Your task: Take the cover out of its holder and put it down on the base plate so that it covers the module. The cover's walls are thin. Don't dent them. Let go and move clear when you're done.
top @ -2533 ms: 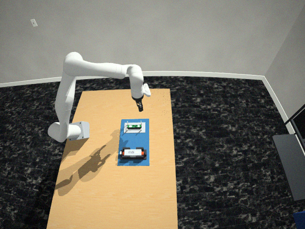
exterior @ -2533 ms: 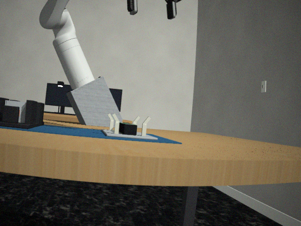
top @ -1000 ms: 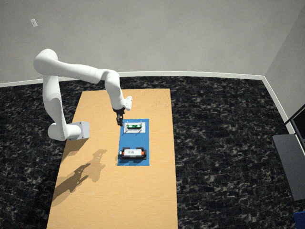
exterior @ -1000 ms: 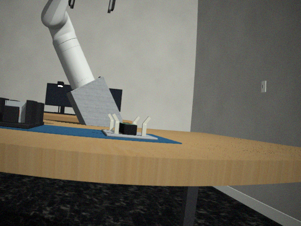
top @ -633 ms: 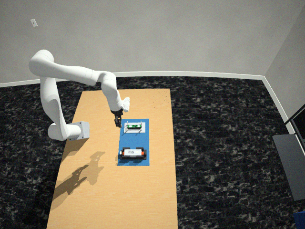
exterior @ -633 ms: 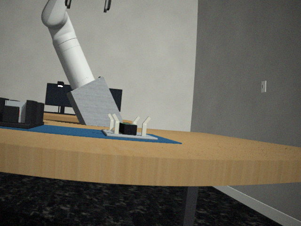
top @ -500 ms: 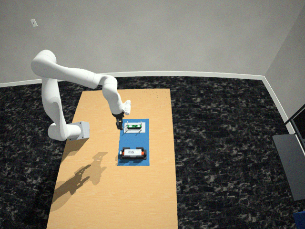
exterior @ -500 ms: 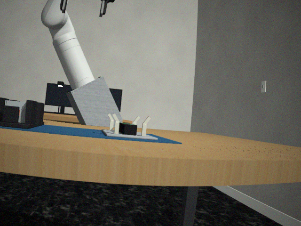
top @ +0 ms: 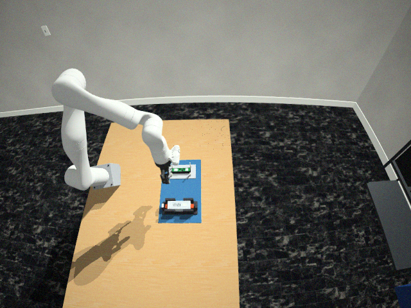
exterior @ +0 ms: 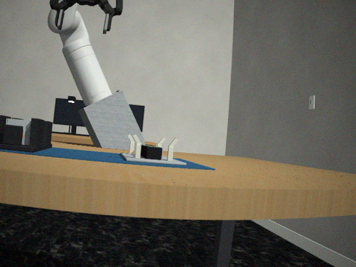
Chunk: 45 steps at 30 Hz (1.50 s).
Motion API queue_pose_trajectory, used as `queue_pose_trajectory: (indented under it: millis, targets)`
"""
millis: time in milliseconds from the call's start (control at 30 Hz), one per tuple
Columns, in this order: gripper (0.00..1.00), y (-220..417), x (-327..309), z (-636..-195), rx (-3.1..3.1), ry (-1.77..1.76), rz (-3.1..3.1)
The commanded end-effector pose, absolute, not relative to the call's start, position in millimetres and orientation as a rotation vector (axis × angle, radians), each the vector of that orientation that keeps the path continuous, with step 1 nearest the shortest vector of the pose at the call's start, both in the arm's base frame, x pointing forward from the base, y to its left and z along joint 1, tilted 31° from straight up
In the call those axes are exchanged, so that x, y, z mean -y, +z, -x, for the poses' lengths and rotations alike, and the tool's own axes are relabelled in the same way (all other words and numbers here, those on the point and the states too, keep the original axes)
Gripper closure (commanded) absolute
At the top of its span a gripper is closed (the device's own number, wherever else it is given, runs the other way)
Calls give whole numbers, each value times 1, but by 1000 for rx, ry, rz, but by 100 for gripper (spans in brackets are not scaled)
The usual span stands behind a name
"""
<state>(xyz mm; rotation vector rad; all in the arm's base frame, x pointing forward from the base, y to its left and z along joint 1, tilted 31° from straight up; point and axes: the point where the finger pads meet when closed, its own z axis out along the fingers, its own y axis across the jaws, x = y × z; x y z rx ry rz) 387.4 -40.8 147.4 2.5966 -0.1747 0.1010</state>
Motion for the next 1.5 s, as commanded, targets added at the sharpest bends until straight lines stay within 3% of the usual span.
queue_pose_trajectory:
  millis: [0, 1467]
  targets:
    - [0, 141, 62, -387, 208, 87, -2592]
    - [0, 92, 181, -408, 211, 86, -2591]
